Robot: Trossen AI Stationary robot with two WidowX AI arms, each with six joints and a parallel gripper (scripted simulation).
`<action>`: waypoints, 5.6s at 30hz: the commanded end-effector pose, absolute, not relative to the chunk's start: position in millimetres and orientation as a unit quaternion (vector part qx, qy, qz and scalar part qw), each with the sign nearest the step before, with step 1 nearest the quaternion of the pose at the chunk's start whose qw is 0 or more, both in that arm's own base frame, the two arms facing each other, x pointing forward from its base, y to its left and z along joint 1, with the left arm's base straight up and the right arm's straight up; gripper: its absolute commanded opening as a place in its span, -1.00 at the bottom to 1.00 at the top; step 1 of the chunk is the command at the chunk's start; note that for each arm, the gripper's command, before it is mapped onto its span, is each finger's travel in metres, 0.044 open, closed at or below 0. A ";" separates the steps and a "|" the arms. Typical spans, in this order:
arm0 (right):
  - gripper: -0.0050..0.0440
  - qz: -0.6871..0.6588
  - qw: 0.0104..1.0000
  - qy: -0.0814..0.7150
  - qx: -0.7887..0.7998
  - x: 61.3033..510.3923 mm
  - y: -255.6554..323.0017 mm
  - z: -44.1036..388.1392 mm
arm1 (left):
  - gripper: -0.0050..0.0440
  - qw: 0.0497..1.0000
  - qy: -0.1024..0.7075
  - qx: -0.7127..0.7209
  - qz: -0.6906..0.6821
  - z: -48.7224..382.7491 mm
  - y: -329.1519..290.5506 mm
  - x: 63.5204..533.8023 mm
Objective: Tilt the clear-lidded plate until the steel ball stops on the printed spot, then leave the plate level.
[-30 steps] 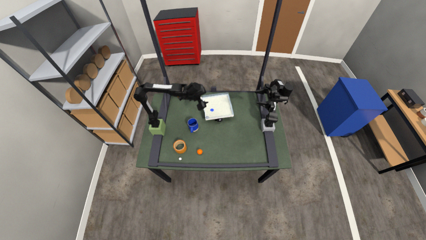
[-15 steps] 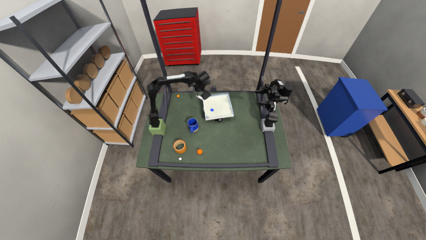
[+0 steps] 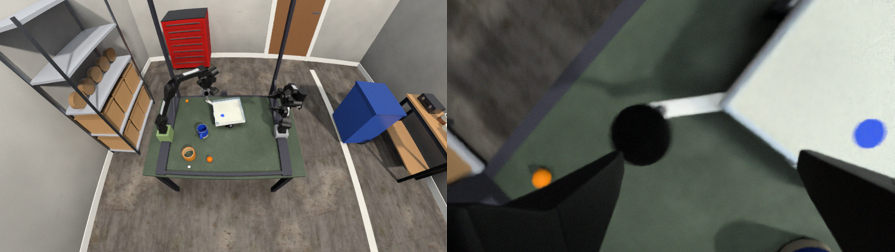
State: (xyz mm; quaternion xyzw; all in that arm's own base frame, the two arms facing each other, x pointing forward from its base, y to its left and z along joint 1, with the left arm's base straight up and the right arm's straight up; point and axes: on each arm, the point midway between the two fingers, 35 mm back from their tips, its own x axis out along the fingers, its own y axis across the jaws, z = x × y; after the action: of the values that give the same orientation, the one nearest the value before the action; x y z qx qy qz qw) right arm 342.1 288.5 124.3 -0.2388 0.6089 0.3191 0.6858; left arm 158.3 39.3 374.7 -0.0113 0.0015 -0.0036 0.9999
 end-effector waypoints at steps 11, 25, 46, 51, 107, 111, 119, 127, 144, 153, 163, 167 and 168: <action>0.84 0.325 0.640 0.619 -0.320 317.6 323.2 119.4 | 0.84 1.000 0.000 0.000 -0.004 380.9 38.7 157.9; 0.31 0.327 0.647 0.613 -0.313 317.8 322.4 128.4 | 0.84 1.000 0.000 0.000 -0.004 380.9 38.7 157.9; 0.31 0.326 0.648 0.613 -0.313 317.8 322.3 128.4 | 0.84 1.000 0.000 0.000 -0.004 380.9 38.7 157.9; 0.31 0.326 0.648 0.613 -0.313 317.8 322.3 128.4 | 0.84 1.000 0.000 0.000 -0.004 380.9 38.7 157.9; 0.31 0.324 0.638 0.623 -0.317 316.1 323.7 96.6 | 0.84 1.000 0.000 0.000 -0.004 380.9 38.7 157.9; 0.31 0.325 0.641 0.620 -0.316 317.4 325.0 98.7 | 0.84 1.000 0.000 0.000 -0.004 380.9 38.7 157.9; 0.31 0.325 0.640 0.620 -0.317 317.0 324.6 98.3 | 0.84 1.000 0.000 0.000 -0.004 380.9 38.7 157.9; 0.31 0.325 0.640 0.620 -0.317 317.0 324.6 98.3 | 0.84 1.000 0.000 0.000 -0.004 380.9 38.7 157.9; 0.31 0.325 0.640 0.620 -0.317 317.0 324.6 98.3 | 0.84 1.000 0.000 0.000 -0.004 380.9 38.7 157.9; 0.31 0.325 0.640 0.620 -0.317 317.0 324.6 98.3 | 0.84 1.000 0.000 0.000 -0.004 380.9 38.7 157.9; 0.31 0.325 0.639 0.621 -0.317 316.4 324.0 96.2 | 0.84 1.000 0.000 0.000 -0.004 380.9 38.7 157.9; 0.31 0.326 0.638 0.621 -0.318 316.2 323.9 94.9 | 0.84 1.000 0.000 0.000 -0.004 380.9 38.7 157.9; 0.31 0.326 0.638 0.621 -0.318 316.2 323.9 94.9 | 0.84 1.000 0.000 0.000 -0.004 380.9 38.7 157.9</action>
State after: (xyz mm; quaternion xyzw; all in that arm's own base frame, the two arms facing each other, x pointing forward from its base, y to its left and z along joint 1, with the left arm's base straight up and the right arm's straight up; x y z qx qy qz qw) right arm 317.4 320.1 84.9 -0.3206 0.6317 0.3193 0.6295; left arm 158.3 39.3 374.7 -0.0113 0.0015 -0.0036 0.9999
